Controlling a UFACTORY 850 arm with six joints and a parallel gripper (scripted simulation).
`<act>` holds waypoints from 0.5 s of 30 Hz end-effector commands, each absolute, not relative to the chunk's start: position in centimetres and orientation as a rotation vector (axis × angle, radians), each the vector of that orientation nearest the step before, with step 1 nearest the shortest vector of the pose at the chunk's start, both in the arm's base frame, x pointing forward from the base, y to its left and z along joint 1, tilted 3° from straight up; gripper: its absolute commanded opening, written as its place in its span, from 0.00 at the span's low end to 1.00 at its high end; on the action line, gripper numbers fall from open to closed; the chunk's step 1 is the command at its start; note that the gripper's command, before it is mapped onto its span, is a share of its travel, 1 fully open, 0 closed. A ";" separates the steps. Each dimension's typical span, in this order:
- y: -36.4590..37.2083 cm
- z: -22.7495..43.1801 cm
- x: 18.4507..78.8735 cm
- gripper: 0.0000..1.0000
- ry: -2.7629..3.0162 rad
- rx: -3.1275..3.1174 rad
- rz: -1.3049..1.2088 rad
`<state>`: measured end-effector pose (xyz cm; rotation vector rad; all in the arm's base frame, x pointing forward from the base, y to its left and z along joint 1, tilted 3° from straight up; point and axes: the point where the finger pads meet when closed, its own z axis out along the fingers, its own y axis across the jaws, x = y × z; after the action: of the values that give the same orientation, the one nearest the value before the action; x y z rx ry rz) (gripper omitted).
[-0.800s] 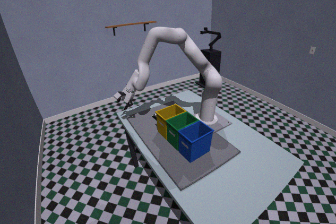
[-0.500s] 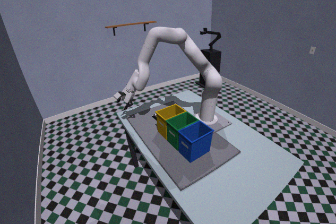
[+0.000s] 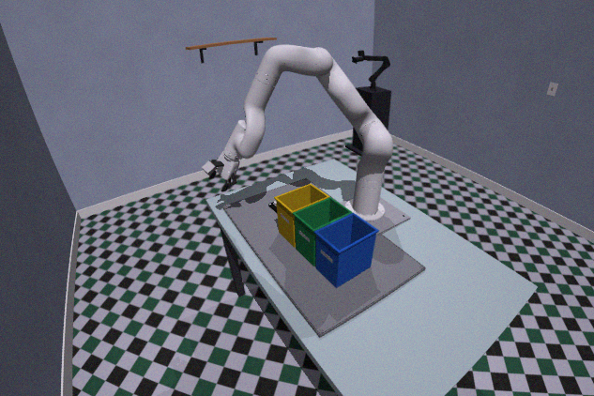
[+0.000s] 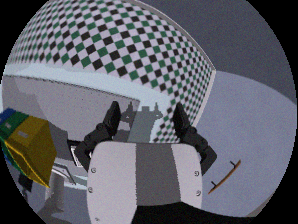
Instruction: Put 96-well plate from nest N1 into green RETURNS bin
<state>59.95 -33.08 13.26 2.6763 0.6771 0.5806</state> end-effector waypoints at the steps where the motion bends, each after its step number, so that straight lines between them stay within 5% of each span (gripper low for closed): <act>1: -33.4 14.3 58.2 1.00 0.660 2.681 0.557; 15: -33.2 16.2 53.2 1.00 0.535 2.773 0.372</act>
<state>54.78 -33.36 15.36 2.7354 0.5867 0.4451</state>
